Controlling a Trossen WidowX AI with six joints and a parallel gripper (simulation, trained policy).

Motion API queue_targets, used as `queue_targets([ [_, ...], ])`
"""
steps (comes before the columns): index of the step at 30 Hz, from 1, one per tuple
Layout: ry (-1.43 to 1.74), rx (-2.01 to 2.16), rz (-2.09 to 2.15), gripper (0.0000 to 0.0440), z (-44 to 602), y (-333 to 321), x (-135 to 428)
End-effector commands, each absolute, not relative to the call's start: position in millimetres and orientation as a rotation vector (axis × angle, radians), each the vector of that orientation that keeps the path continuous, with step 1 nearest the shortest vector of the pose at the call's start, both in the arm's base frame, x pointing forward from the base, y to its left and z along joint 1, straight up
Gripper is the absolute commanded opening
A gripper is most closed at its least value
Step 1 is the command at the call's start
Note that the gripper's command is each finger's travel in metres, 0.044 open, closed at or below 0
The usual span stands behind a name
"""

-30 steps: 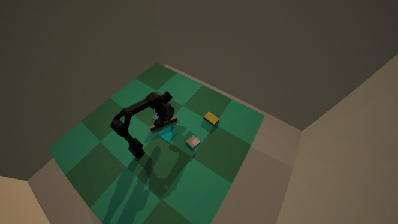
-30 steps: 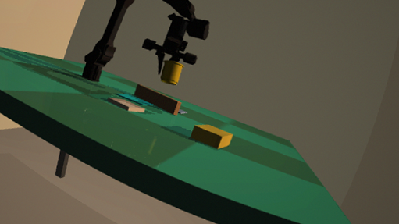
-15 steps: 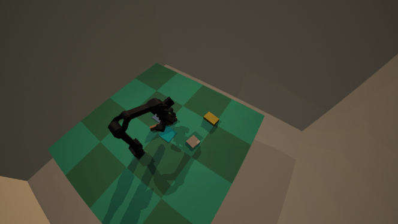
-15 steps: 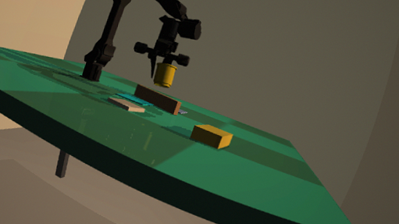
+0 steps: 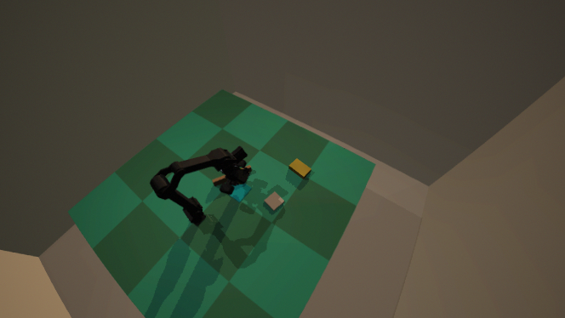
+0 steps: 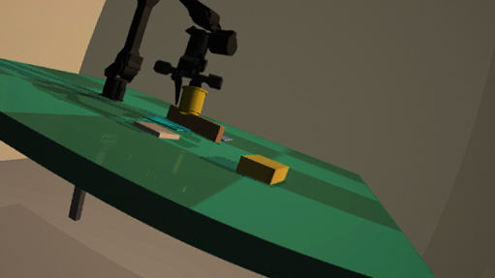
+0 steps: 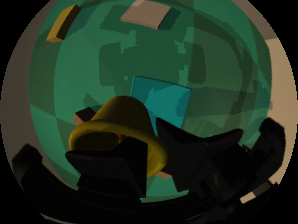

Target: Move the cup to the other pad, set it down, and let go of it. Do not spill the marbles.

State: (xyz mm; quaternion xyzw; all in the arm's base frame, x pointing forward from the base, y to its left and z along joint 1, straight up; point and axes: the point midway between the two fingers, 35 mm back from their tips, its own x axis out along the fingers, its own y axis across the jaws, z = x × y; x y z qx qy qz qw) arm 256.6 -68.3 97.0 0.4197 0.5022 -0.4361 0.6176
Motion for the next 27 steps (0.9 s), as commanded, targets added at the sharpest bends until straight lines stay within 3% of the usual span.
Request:
queue_targets([
  [1,1.145,0.968,-1.012,0.0016,90.9,-70.4,250.6],
  [14,1.142,0.989,-1.063,0.0081,69.1,-75.1,229.1],
  [18,1.094,1.018,-1.042,0.0166,74.1,-78.2,233.8],
  [27,1.05,1.057,-0.989,0.0186,84.2,-75.2,231.5],
])
